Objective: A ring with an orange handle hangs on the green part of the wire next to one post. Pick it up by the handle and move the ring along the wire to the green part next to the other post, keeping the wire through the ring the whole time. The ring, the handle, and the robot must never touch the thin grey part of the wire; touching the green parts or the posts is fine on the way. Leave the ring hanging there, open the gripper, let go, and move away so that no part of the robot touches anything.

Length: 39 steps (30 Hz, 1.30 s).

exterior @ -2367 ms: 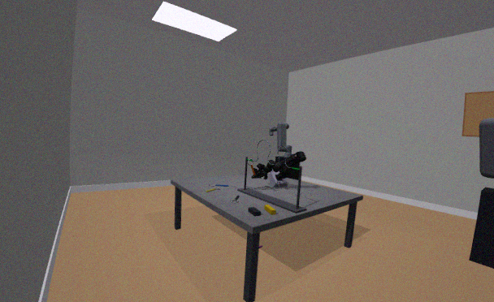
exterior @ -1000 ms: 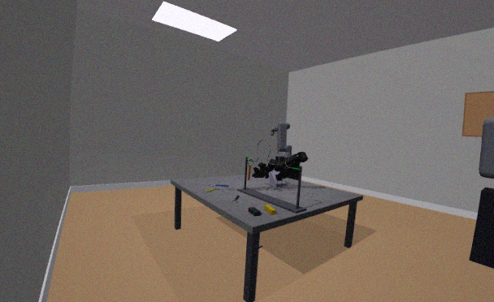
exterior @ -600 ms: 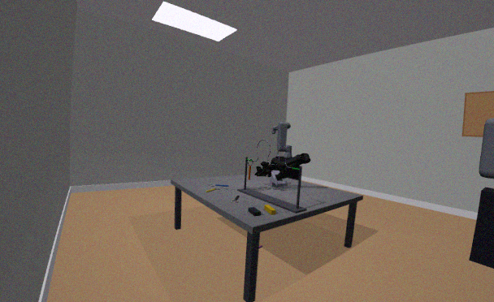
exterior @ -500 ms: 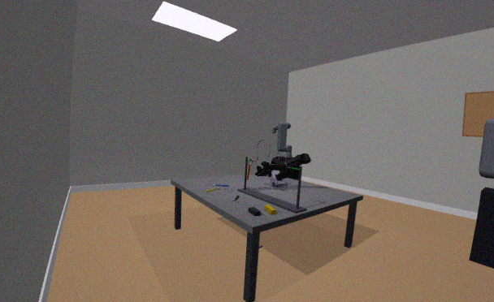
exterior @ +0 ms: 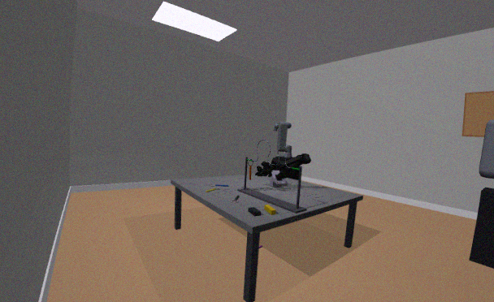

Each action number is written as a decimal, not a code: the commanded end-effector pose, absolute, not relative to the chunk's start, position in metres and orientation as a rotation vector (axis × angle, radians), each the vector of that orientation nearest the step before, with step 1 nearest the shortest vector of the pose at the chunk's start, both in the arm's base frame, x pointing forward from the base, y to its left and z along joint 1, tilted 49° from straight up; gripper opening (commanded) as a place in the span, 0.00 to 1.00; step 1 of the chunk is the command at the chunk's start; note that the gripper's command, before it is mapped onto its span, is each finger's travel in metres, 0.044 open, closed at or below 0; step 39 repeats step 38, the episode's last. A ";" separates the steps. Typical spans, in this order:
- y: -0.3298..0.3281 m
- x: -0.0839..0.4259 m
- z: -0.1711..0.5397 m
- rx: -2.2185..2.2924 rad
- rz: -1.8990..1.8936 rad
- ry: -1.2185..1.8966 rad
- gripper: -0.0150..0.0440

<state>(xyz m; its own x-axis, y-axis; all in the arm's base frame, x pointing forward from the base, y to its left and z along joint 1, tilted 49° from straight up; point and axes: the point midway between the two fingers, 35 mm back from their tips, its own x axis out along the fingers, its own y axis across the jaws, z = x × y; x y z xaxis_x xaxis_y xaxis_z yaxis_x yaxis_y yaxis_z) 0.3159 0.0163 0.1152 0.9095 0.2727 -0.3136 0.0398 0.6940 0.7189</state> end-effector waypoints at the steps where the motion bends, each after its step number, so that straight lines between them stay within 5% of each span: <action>1: 0.017 0.315 0.115 0.794 0.140 0.423 0.53; 4: 0.017 0.315 0.115 0.794 0.140 0.423 0.53; 15: 0.004 0.270 0.129 0.799 0.134 0.421 1.00; 39: 0.004 0.270 0.129 0.799 0.134 0.421 1.00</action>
